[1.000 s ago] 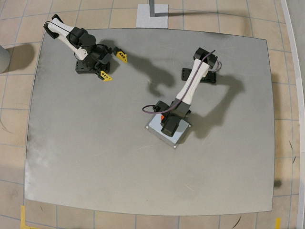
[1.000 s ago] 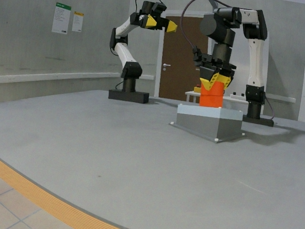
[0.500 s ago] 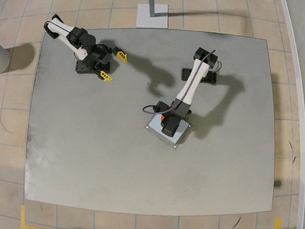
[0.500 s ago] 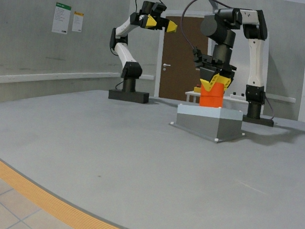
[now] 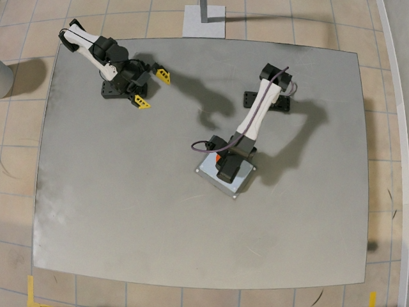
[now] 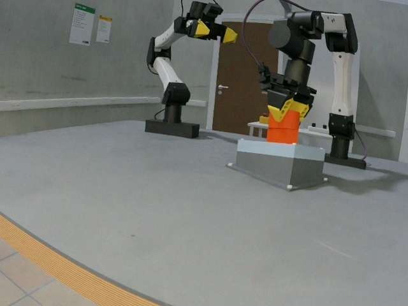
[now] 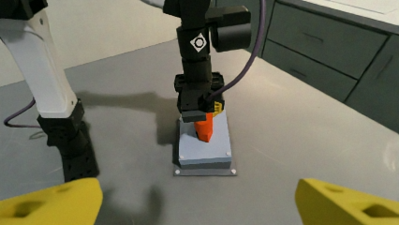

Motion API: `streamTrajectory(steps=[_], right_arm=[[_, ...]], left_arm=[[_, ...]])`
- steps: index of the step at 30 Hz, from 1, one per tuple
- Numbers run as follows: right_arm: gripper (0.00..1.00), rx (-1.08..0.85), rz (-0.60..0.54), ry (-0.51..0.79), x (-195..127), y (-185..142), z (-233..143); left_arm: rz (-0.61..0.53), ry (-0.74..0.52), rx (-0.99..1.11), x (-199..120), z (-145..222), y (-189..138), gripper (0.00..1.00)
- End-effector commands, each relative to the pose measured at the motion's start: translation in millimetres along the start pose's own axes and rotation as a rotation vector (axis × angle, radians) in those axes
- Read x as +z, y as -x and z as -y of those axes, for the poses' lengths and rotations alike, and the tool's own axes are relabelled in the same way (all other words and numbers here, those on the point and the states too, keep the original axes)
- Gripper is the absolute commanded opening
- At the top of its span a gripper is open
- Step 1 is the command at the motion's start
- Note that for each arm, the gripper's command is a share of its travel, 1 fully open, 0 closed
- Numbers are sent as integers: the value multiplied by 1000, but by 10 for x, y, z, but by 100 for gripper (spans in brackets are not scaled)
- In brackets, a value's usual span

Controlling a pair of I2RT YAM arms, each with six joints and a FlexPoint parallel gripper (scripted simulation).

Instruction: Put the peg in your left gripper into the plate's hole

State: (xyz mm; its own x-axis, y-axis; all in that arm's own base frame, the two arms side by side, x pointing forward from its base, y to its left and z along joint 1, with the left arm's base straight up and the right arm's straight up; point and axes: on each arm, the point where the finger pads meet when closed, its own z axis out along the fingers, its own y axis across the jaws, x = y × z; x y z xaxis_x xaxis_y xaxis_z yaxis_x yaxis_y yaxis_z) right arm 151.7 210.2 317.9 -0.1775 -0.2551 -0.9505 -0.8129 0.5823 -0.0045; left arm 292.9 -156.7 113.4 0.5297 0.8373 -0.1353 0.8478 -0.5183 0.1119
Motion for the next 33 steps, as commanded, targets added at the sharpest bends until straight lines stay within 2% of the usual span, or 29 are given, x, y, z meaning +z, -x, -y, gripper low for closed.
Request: streamTrajectory(steps=[1, 3, 19, 33], right_arm=[[100, 10, -43, -9, 14, -119, 10], [100, 10, -43, -9, 14, -119, 10], [100, 10, -43, -9, 14, -119, 10], [100, 10, -43, -9, 14, -119, 10]], left_arm=[[-2, 51, 9, -201, -16, 41, 34], [-5, 80, 19, -240, -89, 39, 34], [-3, 60, 20, -175, -24, 34, 34], [2, 8, 11, -89, 27, 40, 34]])
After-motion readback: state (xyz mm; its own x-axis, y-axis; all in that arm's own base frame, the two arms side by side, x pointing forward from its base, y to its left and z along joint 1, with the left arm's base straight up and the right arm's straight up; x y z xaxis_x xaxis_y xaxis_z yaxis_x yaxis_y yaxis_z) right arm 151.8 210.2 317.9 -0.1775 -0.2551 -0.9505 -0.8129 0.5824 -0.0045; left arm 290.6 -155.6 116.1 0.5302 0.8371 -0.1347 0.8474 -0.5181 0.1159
